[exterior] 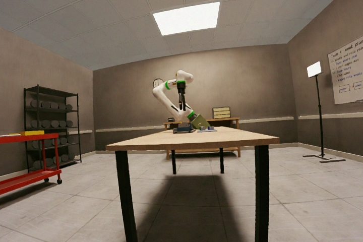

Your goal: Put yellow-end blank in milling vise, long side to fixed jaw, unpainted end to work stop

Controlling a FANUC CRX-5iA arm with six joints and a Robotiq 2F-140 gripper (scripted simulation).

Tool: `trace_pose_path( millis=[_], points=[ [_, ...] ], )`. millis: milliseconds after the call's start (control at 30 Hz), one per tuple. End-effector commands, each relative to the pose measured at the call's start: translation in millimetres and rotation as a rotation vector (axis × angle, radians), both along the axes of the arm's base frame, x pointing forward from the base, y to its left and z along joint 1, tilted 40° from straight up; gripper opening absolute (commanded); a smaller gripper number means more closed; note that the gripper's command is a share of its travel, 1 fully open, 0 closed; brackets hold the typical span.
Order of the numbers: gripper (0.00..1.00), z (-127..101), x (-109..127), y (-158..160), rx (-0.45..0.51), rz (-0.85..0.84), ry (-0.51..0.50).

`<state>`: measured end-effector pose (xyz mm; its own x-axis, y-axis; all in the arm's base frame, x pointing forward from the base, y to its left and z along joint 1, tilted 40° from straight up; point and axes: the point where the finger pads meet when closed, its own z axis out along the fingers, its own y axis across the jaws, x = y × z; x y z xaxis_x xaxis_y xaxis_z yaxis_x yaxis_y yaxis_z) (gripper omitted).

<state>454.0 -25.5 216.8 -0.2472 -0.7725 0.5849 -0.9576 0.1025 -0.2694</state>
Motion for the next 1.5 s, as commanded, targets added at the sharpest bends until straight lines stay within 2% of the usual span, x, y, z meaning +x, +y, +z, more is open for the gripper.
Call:
trace_pose_path(
  millis=[0, 1467],
  points=[
    [1.0, 0.3, 0.4, 0.3, 0.0, 0.001, -0.001],
    [1.0, -3.8, 1.3, -3.0, 0.0, 0.001, -0.001]
  ],
)
